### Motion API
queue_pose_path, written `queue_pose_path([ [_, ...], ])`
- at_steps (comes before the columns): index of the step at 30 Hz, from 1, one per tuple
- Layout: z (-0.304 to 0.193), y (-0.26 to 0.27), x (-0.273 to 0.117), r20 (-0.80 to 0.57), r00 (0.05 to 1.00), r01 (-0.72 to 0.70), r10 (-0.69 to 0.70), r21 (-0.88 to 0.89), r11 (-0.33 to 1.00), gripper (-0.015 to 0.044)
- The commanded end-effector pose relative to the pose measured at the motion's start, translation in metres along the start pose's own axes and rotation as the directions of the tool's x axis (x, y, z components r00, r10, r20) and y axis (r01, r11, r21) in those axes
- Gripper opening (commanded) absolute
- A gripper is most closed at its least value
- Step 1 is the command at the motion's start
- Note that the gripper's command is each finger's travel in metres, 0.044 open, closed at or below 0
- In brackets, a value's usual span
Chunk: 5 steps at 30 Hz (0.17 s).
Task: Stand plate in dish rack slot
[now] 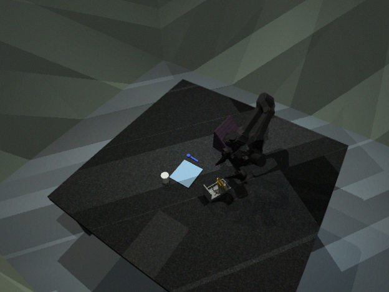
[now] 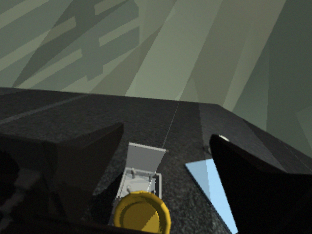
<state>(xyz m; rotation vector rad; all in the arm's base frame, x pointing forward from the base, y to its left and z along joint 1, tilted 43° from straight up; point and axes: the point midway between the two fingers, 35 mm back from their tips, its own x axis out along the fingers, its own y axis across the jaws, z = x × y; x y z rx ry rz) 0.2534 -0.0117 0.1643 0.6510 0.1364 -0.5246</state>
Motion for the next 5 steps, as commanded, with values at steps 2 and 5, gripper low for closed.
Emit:
queue_pose_path([
  [2,0.0013,-0.0048,0.0100,-0.049,0.997,0.052,-0.058,-0.125,0.991,0.0400],
  [5,0.0008,-0.0109,0.0174,-0.088,0.991,0.085,-0.106,-0.210,0.974,0.0400],
])
